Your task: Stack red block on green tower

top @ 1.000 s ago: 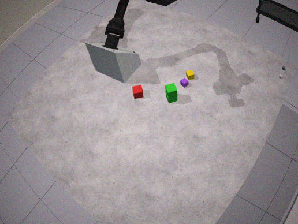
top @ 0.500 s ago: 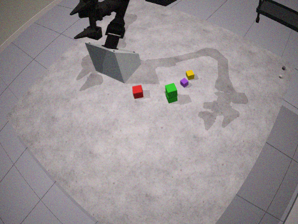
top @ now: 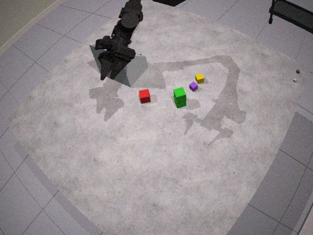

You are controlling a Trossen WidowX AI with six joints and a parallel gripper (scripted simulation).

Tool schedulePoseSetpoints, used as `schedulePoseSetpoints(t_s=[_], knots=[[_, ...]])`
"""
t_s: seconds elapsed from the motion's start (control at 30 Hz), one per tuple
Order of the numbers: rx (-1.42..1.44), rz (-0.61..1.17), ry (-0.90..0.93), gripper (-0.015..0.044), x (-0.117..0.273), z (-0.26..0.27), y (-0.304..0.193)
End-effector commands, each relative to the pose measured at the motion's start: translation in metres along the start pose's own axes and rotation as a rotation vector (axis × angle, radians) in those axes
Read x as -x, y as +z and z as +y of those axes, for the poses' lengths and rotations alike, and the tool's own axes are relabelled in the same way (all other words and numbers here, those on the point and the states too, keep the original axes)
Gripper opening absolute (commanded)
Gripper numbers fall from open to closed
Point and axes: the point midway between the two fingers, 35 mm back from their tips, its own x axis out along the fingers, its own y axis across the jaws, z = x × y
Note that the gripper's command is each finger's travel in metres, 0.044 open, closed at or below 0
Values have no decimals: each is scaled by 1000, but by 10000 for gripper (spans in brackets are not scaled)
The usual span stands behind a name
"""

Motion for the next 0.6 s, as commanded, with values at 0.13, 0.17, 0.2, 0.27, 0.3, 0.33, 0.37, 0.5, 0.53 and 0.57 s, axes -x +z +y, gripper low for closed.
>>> schedulePoseSetpoints(t_s=[0.13, 0.17, 0.2, 0.27, 0.3, 0.33, 0.37, 0.5, 0.53, 0.57], knots=[[460, 364, -157, 440, -13, -63, -85], [511, 412, -167, 440, -13, -71, -94], [561, 461, -176, 440, -12, -78, -104], [653, 556, -189, 440, -9, -93, -120], [695, 603, -193, 440, -7, -101, -128], [736, 650, -196, 440, -5, -108, -135], [775, 698, -197, 440, -3, -115, -142], [916, 890, -186, 440, 9, -143, -168], [947, 938, -179, 440, 13, -149, -174], [976, 986, -171, 440, 17, -156, -179]])
